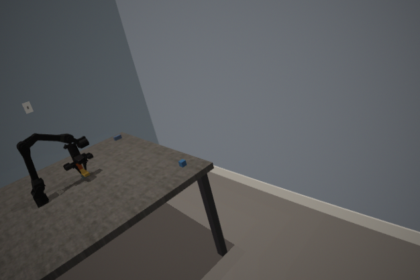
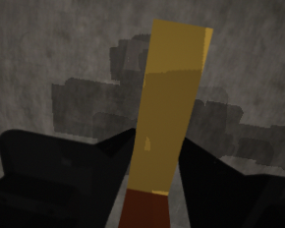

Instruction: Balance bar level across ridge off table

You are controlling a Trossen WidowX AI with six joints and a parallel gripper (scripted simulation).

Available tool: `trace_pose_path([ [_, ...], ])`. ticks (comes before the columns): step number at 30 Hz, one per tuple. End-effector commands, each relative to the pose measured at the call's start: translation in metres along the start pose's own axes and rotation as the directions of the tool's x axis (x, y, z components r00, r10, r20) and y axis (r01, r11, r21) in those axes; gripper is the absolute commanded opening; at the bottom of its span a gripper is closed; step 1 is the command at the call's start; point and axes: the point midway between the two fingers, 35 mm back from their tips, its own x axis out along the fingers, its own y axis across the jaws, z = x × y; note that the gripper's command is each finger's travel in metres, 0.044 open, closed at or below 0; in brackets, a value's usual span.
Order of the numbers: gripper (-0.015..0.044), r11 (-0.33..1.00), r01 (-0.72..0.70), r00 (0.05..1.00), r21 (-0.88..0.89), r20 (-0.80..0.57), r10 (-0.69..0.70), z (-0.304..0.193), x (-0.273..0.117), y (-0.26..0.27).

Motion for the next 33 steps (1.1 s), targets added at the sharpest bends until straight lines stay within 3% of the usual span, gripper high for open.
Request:
trace_pose_path([
  [1,0.0000,1.000,0.000,1.000,0.000,0.000,0.000,0.0000,0.0000,0.0000],
  [20,0.0000,1.000,0.000,1.000,0.000,0.000,0.000,0.0000,0.0000,0.0000],
  [26,0.0158,1.000,0.000,1.000,0.000,0.000,0.000,0.0000,0.0000,0.0000],
  [33,0.0167,1.000,0.000,1.000,0.000,0.000,0.000,0.0000,0.0000,0.0000],
])
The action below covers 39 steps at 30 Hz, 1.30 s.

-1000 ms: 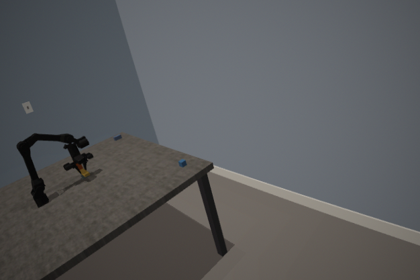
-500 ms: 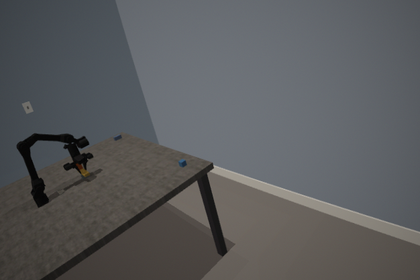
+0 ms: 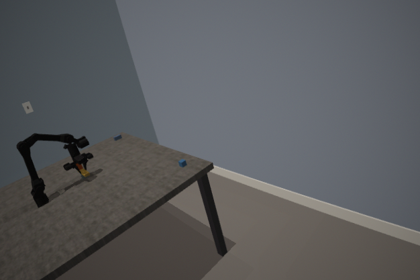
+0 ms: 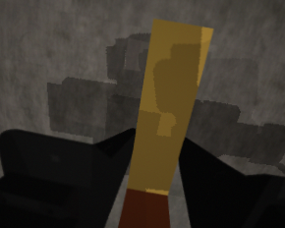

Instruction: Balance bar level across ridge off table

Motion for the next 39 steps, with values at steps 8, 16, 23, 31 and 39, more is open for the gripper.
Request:
trace_pose_path([
  [8,0.0168,1.000,0.000,1.000,0.000,0.000,0.000,0.0000,0.0000,0.0000],
  [16,0.0169,1.000,0.000,1.000,0.000,0.000,0.000,0.0000,0.0000,0.0000],
  [23,0.0171,1.000,0.000,1.000,0.000,0.000,0.000,0.0000,0.0000,0.0000],
  [31,0.0172,1.000,0.000,1.000,0.000,0.000,0.000,0.0000,0.0000,0.0000],
  [39,0.0185,1.000,0.000,1.000,0.000,0.000,0.000,0.0000,0.0000,0.0000],
])
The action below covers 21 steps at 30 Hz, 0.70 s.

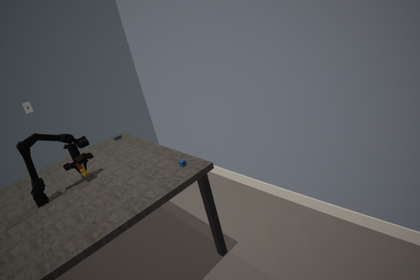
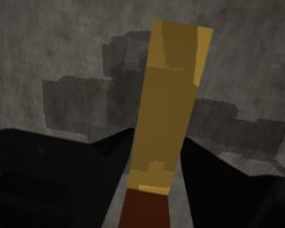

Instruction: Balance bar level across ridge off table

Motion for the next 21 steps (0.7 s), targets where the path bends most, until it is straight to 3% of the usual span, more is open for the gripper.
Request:
trace_pose_path([
  [1,0.0185,1.000,0.000,1.000,0.000,0.000,0.000,0.0000,0.0000,0.0000],
  [10,0.0185,1.000,0.000,1.000,0.000,0.000,0.000,0.0000,0.0000,0.0000],
  [19,0.0421,1.000,0.000,1.000,0.000,0.000,0.000,0.0000,0.0000,0.0000],
  [21,0.0440,1.000,0.000,1.000,0.000,0.000,0.000,0.0000,0.0000,0.0000],
])
